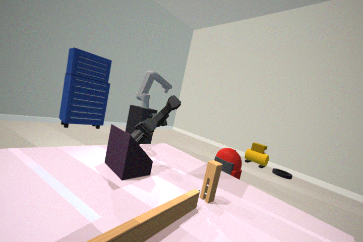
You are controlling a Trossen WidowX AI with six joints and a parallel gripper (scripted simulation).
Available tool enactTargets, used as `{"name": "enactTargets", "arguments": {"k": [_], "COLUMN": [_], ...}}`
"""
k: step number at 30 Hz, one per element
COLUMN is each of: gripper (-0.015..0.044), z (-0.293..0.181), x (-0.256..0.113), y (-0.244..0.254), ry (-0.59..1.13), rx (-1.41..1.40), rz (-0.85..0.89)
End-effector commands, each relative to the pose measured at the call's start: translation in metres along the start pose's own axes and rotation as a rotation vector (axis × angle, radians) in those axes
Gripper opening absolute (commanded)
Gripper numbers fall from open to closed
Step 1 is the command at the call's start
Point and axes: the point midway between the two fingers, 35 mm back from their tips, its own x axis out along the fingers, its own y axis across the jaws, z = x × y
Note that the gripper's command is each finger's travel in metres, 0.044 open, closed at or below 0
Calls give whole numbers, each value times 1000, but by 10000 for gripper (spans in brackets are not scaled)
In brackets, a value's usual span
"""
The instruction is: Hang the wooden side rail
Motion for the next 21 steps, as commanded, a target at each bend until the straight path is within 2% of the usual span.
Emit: {"name": "enactTargets", "arguments": {"k": [1,11,21], "gripper": [440,440,440], "z": [-31,-125,-210], "x": [-10,-58,-128], "y": [-17,-69,-112], "ry": [64,254,460], "rx": [-22,-189,-393], "rz": [-17,-38,-31]}}
